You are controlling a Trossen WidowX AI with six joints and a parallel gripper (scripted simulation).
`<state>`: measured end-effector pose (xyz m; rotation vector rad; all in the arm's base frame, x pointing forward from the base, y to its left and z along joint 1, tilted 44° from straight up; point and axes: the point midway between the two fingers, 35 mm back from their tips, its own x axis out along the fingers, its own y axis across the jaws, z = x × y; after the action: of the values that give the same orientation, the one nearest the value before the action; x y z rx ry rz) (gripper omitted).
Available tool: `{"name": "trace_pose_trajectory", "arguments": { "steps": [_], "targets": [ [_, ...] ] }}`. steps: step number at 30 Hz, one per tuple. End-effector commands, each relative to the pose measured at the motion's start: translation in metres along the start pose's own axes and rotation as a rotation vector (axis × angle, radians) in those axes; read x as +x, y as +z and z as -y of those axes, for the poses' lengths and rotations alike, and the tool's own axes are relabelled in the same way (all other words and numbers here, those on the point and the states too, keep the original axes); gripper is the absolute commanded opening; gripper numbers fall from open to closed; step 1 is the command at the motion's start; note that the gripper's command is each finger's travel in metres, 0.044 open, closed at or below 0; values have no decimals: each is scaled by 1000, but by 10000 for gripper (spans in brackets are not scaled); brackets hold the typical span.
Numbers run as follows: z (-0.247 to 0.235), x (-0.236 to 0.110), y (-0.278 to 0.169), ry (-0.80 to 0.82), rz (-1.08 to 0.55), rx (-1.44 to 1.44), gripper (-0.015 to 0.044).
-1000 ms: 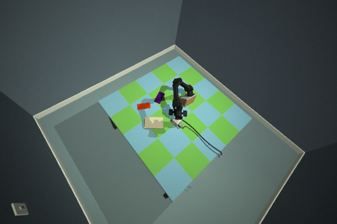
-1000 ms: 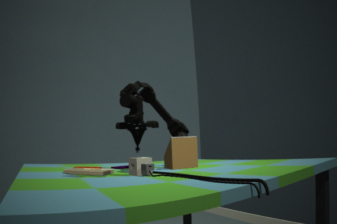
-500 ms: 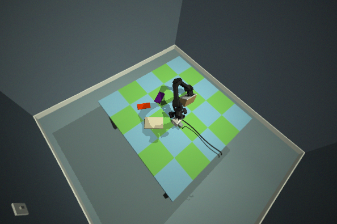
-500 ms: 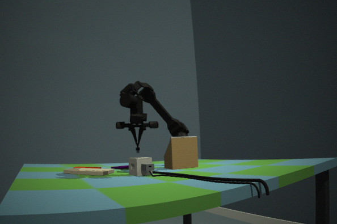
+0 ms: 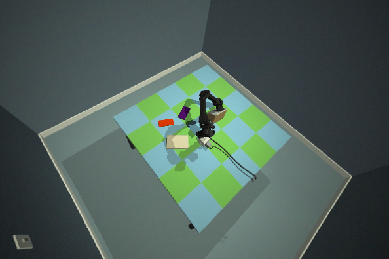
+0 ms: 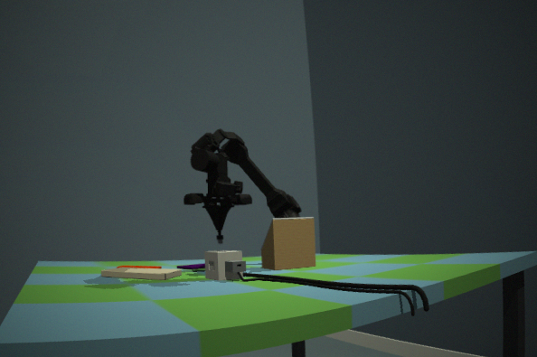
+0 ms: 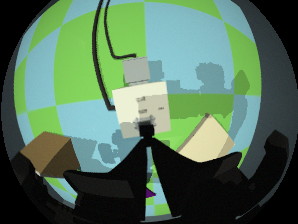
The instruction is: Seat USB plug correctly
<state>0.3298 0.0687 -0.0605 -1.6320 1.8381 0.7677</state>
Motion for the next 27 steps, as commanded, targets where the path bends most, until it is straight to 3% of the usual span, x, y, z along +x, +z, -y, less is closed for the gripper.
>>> {"name": "trace_pose_trajectory", "arguments": {
  "steps": [1, 27],
  "targets": [
    [0, 0, 0, 0, 0, -37, 0],
    [0, 2, -1, -1, -3, -41, 0]
  ]
}}
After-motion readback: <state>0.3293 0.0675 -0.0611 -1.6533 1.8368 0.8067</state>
